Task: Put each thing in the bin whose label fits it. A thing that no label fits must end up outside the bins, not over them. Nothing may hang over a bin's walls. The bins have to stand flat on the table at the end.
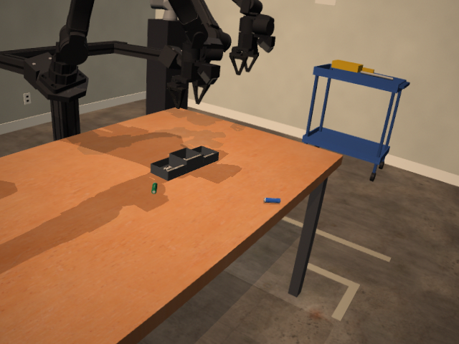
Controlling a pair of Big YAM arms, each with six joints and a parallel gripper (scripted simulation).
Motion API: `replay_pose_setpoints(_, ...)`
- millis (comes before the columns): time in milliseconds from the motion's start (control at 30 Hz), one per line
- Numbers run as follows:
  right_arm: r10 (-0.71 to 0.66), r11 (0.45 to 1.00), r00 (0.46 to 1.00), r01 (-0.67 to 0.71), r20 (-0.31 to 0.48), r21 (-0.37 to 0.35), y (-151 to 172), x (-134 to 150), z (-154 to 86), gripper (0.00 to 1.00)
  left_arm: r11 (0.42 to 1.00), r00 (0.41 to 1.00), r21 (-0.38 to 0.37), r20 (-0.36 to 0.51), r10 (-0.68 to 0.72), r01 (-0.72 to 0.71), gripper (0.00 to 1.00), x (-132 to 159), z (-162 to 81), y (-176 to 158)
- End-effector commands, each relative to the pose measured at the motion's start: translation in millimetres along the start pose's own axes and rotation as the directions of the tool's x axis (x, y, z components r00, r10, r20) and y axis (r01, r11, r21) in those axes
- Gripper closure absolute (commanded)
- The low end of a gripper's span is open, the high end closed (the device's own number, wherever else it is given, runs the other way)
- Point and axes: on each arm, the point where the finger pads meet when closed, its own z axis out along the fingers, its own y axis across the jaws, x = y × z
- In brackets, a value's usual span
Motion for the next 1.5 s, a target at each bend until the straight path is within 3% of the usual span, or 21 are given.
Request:
replay_pose_setpoints(0,0.022,1.0,1.0,-0.022,0.01,-0.012,16.4,-10.3,-5.0,0.0,1.0,1.0,-0.004,-0.014,0.002,-0.002,0.0,6.2,2.9,1.9)
replay_pose_setpoints(1467,0.022,1.0,1.0,-0.022,0.009,-0.012,18.2,-12.0,-5.4,0.0,1.0,1.0,-0.004,-0.014,0.002,-0.002,0.0,6.2,2.9,1.9)
